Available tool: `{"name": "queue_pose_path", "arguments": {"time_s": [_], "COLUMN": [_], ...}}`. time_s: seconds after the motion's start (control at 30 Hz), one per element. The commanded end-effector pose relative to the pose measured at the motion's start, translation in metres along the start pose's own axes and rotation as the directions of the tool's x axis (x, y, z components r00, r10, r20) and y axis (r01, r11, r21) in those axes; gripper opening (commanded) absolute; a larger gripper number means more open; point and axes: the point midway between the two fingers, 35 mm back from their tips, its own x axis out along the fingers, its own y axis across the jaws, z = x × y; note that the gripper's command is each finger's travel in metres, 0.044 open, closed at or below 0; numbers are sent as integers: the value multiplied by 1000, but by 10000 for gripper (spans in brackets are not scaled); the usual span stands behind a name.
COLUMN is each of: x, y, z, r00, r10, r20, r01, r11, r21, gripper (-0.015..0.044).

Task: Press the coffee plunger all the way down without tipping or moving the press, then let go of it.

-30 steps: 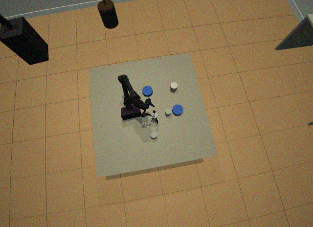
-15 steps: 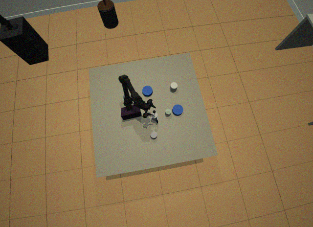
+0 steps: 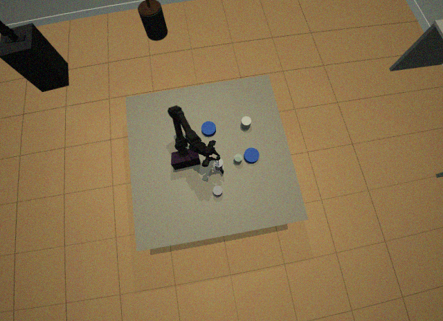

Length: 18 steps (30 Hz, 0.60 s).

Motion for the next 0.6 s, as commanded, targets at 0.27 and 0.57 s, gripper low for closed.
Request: {"name": "queue_pose_path", "arguments": {"time_s": [0.27,0.57], "x": [6,16], "y": [-1,-2], "z": [-6,-17], "r00": [1000,1000], "r10": [-2,-2], "r20": [1,0], "r01": [2,2], "r11": [1000,1000], "r21": [3,2], "gripper": [119,119]}}
